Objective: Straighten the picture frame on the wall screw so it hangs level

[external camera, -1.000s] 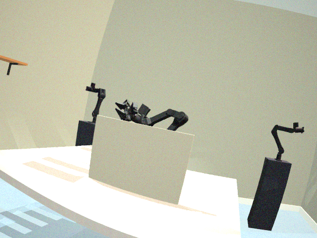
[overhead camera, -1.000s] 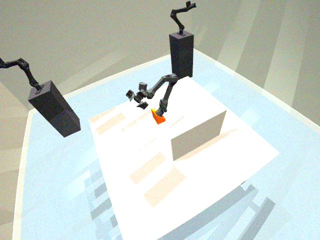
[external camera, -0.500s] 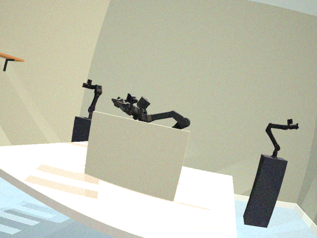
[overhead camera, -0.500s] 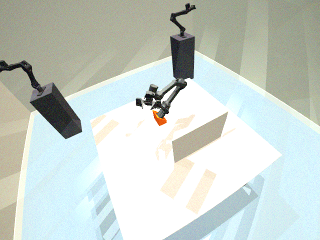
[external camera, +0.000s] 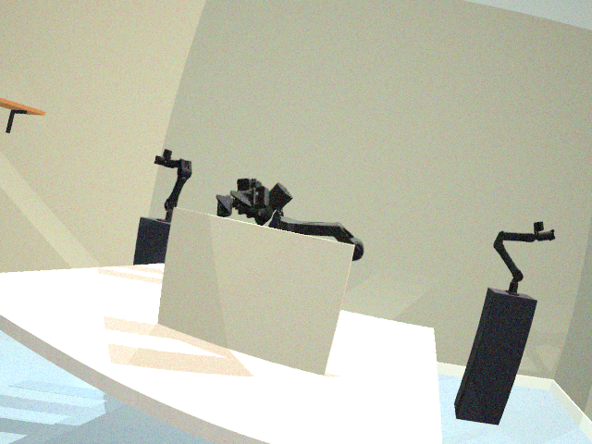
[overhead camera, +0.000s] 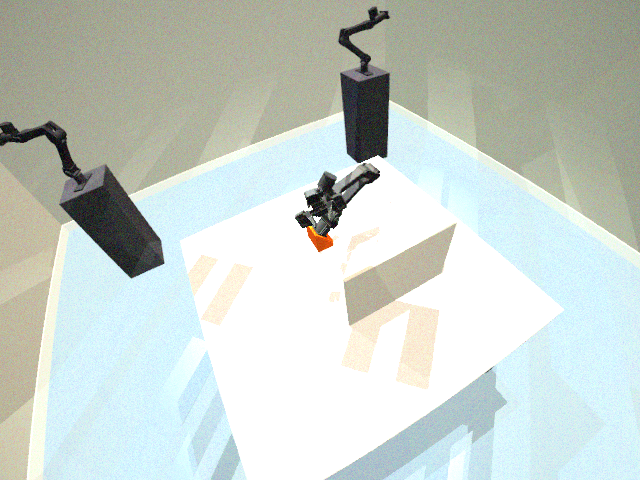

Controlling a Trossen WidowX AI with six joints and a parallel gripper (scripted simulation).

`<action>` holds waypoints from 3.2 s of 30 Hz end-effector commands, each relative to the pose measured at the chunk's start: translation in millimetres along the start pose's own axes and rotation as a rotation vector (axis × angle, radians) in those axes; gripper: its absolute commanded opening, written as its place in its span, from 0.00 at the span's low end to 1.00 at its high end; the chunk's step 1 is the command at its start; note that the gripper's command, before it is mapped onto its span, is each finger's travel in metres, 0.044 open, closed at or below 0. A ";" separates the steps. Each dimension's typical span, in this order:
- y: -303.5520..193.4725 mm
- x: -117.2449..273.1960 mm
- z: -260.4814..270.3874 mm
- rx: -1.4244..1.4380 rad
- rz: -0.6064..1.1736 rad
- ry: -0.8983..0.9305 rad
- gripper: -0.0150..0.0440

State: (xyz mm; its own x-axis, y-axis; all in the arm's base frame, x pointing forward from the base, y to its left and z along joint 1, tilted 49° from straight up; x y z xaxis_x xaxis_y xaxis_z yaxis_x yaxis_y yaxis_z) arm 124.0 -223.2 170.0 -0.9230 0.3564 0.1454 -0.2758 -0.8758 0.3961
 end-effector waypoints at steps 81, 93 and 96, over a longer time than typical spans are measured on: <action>-118.4 17.8 110.7 -1.404 0.436 0.047 0.69; -118.4 17.8 110.7 -1.404 0.436 0.047 0.69; -118.4 17.8 110.7 -1.404 0.436 0.047 0.69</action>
State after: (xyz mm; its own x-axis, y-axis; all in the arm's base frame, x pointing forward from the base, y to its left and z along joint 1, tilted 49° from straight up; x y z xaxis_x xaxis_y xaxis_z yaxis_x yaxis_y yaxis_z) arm 170.0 -77.0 226.4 -0.9997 -0.0035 -0.0221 0.0208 -0.5132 -0.8580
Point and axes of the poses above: the point midway between the two fingers, 35 mm back from their tips, its own x axis back along the fingers, its own z axis across the jaws, y = z × x, the point moved 9 cm from there along x, back along the fingers, and after that the axes turned 2 degrees about -x, right-handed, at the moved point
